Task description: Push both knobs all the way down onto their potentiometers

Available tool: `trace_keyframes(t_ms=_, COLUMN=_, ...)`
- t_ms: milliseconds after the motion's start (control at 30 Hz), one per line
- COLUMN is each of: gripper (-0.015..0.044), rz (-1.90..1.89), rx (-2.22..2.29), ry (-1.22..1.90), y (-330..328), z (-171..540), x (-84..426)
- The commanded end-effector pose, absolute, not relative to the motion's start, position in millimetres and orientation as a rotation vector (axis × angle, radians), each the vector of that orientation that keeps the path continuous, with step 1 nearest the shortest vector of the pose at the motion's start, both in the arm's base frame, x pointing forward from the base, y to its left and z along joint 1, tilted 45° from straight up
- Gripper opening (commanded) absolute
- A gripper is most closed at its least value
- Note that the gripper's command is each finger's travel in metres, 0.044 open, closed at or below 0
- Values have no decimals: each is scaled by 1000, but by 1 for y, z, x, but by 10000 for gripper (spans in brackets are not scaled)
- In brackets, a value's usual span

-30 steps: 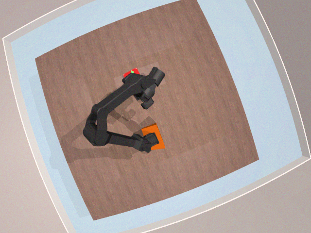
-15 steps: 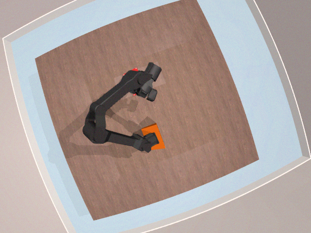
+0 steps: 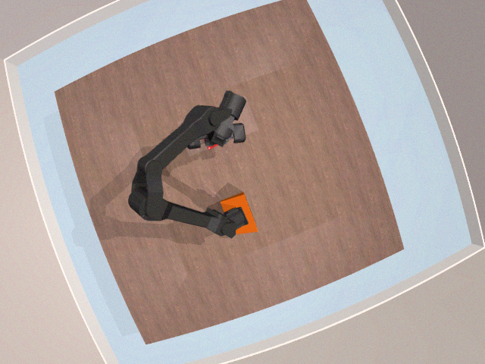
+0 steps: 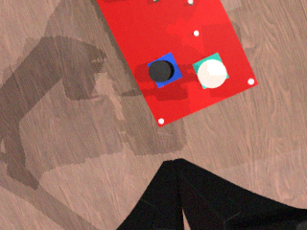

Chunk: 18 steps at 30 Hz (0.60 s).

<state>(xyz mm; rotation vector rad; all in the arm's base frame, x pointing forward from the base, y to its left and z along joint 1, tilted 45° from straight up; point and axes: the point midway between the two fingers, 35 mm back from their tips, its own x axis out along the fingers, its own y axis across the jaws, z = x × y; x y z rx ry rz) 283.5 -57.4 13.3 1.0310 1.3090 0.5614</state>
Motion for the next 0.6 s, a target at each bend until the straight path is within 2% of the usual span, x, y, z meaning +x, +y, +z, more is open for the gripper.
trace_keyframes(t_ms=0, gripper=0, rz=628, rx=901, ry=1281, y=-58, z=11, x=287)
trace_keyframes(t_ms=567, gripper=0, rz=916, rx=352, ry=1117, y=-60, z=1, x=300)
